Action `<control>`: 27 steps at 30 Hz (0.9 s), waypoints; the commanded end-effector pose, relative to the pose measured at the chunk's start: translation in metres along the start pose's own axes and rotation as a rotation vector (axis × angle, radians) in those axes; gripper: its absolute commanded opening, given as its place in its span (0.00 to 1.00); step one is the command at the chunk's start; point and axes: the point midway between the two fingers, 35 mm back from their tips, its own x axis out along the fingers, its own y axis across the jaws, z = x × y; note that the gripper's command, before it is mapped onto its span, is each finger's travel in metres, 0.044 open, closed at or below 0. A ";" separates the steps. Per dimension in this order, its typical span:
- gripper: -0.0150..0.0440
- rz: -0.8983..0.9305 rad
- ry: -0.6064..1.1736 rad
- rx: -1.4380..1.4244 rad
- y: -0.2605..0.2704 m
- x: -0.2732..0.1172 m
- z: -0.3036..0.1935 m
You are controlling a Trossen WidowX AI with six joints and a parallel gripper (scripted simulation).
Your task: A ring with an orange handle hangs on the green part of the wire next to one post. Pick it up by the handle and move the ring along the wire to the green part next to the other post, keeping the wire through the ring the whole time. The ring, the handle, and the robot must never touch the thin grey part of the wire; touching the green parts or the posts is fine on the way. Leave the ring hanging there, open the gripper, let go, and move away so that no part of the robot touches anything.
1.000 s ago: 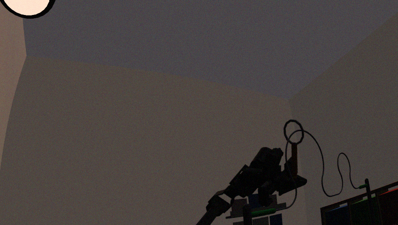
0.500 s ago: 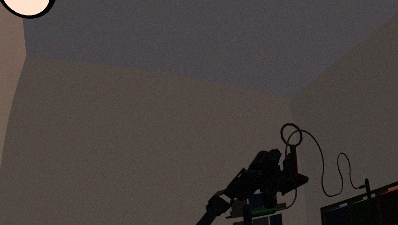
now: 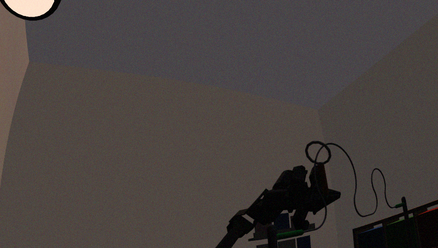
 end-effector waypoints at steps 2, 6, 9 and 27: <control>0.00 0.033 -0.012 0.061 0.003 0.001 0.001; 0.00 0.056 -0.017 0.105 0.005 0.001 0.001; 0.00 0.074 -0.022 0.137 0.006 0.001 0.001; 0.00 0.179 -0.047 0.334 0.015 0.001 0.003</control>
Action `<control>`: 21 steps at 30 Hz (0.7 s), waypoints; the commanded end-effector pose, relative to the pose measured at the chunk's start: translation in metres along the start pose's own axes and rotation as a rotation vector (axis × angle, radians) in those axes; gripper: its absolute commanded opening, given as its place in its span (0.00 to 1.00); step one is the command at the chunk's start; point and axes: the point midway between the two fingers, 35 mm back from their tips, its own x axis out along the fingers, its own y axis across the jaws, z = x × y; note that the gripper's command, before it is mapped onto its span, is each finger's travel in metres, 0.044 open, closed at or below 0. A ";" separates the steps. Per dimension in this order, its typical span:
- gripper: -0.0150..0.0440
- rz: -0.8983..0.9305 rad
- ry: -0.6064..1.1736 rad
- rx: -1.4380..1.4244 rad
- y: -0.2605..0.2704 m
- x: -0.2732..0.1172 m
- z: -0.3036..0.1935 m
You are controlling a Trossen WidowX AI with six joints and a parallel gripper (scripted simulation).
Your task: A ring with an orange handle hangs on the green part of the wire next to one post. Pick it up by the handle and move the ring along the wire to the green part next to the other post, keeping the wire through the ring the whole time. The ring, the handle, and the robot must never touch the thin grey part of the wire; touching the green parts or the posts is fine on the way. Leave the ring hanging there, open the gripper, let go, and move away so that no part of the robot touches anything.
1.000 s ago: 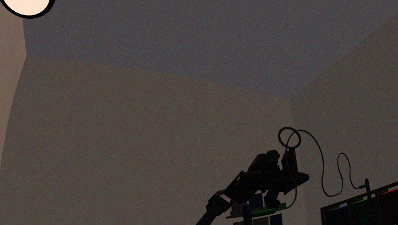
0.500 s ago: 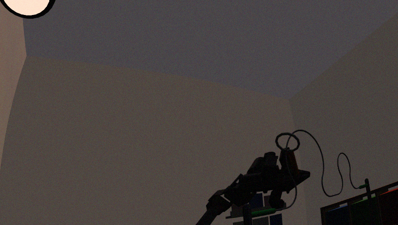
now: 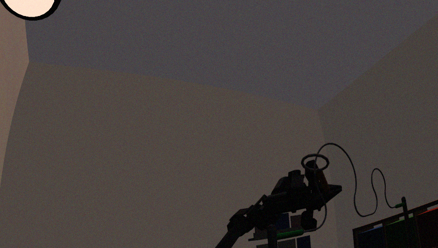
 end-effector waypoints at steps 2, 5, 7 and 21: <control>0.00 0.034 -0.011 0.061 0.003 0.001 0.001; 0.00 0.051 -0.015 0.094 0.004 0.001 0.001; 0.00 0.063 -0.017 0.116 0.005 0.001 0.001; 0.00 0.145 -0.036 0.270 0.012 0.001 0.002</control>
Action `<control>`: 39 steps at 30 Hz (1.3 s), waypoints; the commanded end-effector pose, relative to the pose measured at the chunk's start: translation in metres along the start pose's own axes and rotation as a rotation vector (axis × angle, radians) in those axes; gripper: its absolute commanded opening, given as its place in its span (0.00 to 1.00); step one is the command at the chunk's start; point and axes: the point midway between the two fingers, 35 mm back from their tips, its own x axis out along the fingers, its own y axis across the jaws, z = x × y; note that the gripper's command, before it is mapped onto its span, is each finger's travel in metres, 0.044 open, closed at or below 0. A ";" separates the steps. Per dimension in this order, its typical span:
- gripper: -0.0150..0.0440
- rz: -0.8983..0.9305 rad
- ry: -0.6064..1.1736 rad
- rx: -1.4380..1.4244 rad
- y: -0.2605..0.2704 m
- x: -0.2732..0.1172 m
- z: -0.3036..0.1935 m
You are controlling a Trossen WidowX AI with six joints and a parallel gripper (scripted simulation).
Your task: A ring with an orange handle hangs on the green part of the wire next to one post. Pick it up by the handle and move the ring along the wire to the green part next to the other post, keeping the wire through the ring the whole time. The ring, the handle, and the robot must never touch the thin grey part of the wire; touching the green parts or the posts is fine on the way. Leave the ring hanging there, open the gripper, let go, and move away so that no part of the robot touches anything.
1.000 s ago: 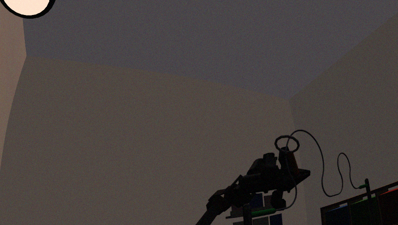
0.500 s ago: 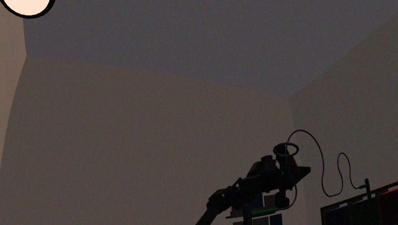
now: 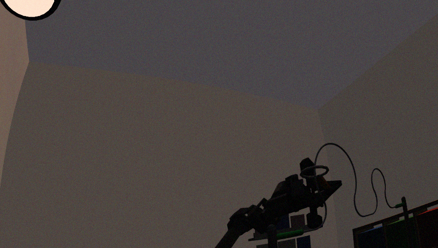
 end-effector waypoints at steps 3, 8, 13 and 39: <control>0.00 0.041 -0.010 0.072 0.004 0.001 0.000; 0.00 0.070 -0.016 0.127 0.006 0.001 0.001; 0.00 0.100 -0.023 0.182 0.009 0.001 0.001; 0.00 0.247 -0.055 0.457 0.021 0.000 0.004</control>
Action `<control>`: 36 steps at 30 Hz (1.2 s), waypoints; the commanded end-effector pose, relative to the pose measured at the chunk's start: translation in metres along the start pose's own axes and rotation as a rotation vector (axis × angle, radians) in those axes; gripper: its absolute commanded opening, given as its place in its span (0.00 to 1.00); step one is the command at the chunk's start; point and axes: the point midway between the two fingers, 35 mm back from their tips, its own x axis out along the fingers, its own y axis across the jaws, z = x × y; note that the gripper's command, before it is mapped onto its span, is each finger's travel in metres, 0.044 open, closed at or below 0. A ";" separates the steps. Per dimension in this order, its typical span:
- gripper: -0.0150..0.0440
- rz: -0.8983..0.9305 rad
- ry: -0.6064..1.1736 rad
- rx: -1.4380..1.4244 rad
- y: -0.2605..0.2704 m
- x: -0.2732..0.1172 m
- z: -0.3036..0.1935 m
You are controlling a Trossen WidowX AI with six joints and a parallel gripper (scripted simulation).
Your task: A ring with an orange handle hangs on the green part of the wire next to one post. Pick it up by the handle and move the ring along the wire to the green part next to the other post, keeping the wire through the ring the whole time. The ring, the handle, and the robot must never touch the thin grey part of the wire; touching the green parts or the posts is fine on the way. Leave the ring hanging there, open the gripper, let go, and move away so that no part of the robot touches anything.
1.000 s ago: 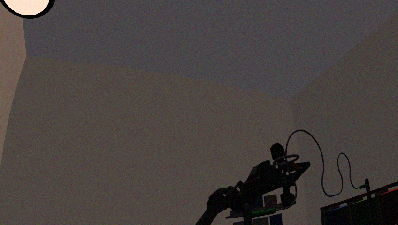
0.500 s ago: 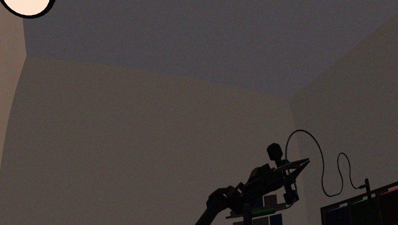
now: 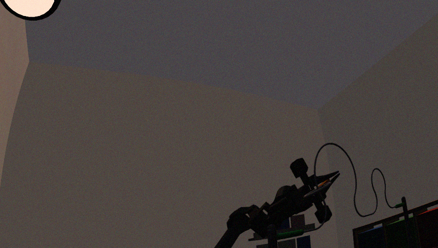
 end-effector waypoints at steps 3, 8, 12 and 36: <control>0.00 0.035 -0.005 0.061 0.002 0.000 0.000; 0.00 0.053 -0.009 0.094 0.002 0.000 0.000; 0.00 0.062 -0.010 0.110 0.000 0.000 -0.001; 0.00 -0.050 0.021 -0.100 -0.052 -0.005 -0.004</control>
